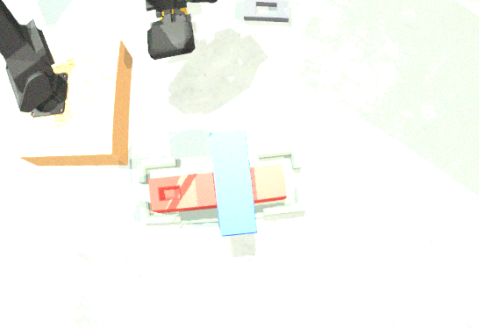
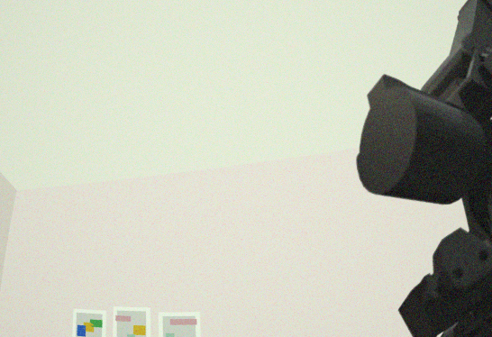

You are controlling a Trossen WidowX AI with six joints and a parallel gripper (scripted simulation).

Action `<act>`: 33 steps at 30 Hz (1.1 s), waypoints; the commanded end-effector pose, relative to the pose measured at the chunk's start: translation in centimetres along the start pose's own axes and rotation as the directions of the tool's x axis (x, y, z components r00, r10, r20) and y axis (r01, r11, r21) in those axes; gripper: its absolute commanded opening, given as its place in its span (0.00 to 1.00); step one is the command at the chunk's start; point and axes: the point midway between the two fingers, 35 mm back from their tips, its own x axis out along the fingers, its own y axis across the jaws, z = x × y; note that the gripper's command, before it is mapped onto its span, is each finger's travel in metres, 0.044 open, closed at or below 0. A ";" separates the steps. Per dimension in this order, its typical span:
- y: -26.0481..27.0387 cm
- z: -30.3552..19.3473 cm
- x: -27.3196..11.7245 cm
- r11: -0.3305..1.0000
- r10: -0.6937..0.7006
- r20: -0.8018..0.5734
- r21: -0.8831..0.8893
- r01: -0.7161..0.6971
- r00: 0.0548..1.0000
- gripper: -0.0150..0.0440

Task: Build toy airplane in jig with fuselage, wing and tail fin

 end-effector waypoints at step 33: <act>0.4 0.7 -4.5 1.000 -0.002 -0.008 0.008 0.002 1.000 0.25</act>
